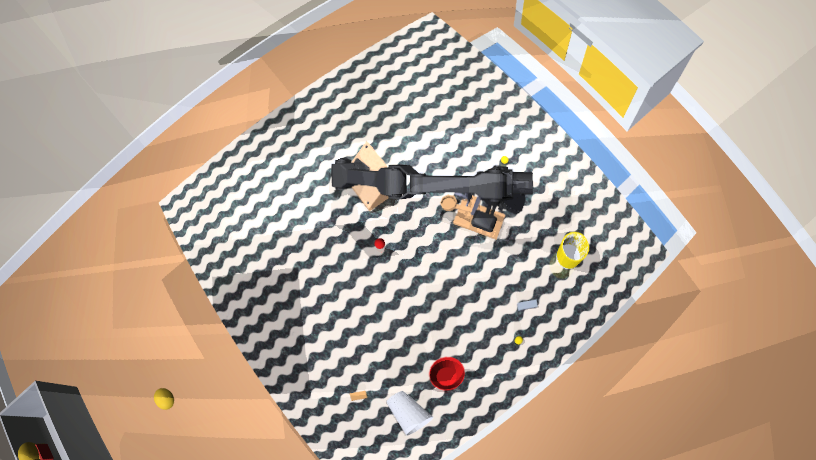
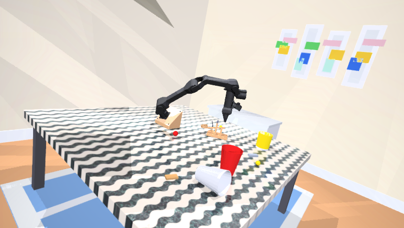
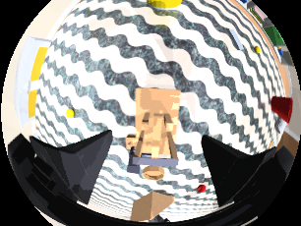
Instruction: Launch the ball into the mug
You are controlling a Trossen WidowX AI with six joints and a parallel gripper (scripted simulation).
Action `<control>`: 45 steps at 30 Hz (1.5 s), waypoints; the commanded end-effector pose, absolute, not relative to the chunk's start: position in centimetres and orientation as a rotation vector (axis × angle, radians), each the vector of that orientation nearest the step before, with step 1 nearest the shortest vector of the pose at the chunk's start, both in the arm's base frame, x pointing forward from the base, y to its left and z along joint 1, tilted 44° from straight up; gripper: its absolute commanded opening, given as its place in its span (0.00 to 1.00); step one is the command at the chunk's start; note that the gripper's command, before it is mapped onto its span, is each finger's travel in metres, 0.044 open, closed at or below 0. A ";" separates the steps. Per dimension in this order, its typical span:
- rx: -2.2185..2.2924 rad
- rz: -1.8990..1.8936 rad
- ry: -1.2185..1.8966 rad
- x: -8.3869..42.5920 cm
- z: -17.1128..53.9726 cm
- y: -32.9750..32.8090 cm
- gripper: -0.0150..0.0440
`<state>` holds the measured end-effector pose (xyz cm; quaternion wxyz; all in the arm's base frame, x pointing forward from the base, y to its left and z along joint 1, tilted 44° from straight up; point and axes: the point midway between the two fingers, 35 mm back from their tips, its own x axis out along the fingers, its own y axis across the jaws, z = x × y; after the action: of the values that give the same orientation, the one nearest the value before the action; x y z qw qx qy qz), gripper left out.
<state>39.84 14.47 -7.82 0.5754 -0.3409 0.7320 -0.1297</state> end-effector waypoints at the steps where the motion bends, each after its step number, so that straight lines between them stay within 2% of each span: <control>1: -0.817 -0.316 1.748 39.2 -10.2 11.9 1.00; 43: -0.819 -0.318 1.749 38.4 -14.3 8.3 1.00; 45: -0.814 -0.318 1.750 38.5 -14.1 8.6 0.91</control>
<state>38.44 8.47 -14.16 0.5583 -0.3449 0.7423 -0.1352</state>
